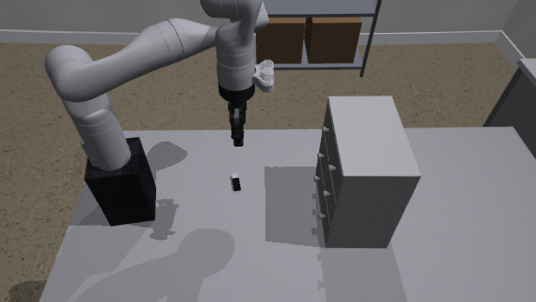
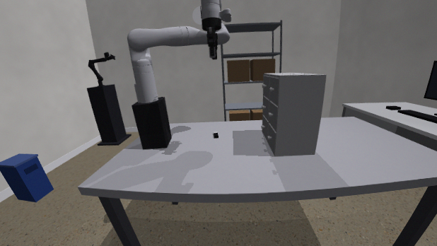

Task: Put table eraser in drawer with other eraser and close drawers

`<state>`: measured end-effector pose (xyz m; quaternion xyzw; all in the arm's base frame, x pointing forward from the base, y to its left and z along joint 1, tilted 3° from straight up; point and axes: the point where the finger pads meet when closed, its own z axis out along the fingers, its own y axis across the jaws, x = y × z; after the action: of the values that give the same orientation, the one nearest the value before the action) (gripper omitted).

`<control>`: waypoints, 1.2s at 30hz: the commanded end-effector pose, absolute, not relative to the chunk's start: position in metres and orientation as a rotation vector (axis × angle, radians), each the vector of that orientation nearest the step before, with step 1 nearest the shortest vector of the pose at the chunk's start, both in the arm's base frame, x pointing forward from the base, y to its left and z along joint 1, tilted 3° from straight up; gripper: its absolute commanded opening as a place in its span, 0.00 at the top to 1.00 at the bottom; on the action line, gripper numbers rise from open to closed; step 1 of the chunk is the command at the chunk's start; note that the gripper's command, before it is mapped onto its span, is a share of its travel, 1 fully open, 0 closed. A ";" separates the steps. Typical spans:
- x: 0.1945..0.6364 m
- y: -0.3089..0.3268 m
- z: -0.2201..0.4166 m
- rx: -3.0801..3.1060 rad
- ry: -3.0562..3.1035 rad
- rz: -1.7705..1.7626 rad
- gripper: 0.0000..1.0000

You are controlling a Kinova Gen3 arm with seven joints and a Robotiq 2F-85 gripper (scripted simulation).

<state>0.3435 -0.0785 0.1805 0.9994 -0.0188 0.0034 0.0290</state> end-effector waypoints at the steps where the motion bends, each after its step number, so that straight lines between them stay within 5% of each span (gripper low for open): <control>1: 0.344 -0.078 0.181 3.085 -0.056 0.012 0.00; 26: 0.344 -0.078 0.179 3.085 -0.056 0.012 0.00; 36: 0.357 -0.082 0.122 3.084 -0.063 0.012 0.00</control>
<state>0.3597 -0.0804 0.1371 0.9994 -0.0192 0.0169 0.0227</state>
